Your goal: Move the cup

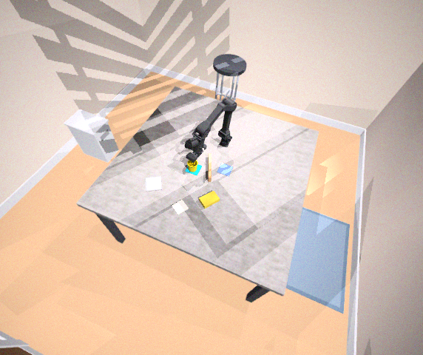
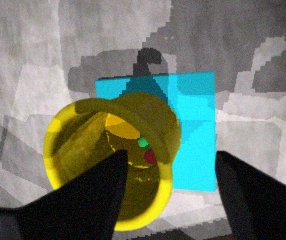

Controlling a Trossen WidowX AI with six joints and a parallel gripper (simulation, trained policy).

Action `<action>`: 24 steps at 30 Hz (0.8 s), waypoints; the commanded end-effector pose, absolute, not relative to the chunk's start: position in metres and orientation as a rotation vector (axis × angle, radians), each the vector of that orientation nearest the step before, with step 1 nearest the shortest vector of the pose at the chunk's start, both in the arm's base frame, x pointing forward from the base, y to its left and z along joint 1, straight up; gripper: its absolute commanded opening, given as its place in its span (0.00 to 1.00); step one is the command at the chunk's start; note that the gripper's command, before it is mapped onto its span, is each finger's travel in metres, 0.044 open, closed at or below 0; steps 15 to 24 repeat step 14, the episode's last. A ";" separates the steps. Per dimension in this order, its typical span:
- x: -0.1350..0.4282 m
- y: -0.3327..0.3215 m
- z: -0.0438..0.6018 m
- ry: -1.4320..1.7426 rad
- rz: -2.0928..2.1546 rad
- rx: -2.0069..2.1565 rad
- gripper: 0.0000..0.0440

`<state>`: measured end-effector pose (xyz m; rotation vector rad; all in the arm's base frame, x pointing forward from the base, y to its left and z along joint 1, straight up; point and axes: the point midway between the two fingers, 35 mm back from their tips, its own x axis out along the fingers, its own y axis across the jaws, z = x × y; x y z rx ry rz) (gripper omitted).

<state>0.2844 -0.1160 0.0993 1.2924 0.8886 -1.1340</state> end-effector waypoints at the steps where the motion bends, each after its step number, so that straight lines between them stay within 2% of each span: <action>1: 0.280 -0.116 0.109 0.875 -1.119 1.317 0.53; 8: 0.276 -0.119 0.133 0.824 -1.098 1.344 0.59; 11: 0.275 -0.122 0.145 0.794 -1.088 1.351 0.68; 14: 0.273 -0.125 0.155 0.772 -1.086 1.361 0.82; 24: 0.273 -0.125 0.155 0.772 -1.086 1.361 0.82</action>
